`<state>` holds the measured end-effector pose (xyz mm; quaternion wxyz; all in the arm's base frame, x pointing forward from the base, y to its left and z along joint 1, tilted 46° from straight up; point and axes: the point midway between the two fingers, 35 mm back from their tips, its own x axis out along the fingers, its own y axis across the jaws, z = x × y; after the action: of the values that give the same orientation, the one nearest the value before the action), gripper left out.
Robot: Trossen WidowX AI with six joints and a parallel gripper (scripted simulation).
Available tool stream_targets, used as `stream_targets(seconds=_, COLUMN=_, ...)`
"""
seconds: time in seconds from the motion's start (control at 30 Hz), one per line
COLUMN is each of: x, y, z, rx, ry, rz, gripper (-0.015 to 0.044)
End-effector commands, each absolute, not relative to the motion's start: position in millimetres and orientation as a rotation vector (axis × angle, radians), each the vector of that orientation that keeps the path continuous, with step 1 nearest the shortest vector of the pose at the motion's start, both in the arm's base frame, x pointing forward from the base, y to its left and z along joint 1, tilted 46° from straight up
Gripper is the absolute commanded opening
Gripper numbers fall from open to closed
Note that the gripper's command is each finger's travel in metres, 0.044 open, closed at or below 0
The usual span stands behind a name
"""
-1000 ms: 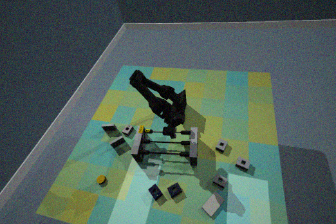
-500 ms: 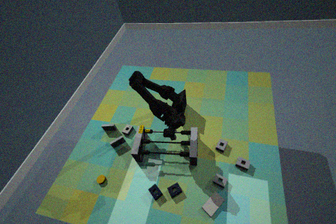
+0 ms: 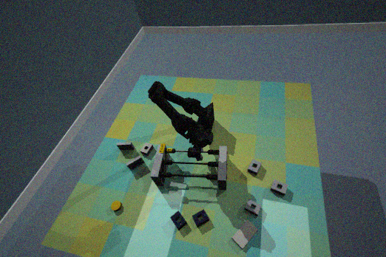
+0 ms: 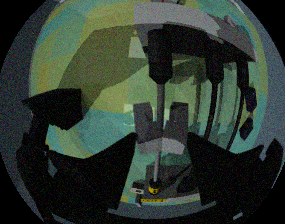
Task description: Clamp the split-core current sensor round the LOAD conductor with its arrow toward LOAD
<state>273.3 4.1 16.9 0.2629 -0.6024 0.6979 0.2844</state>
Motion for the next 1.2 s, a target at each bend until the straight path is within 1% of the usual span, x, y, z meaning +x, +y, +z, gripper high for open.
stream_targets(seconds=0.0, x=273.9, y=4.5, z=17.3, rx=-1.628, ry=1.886, rz=0.767, gripper=0.0)
stream_targets(seconds=0.9, x=273.9, y=4.5, z=17.3, rx=-1.628, ry=1.886, rz=0.767, gripper=0.0)
stream_targets(seconds=1.17, x=273.9, y=4.5, z=17.3, rx=-1.628, ry=1.886, rz=0.767, gripper=0.021)
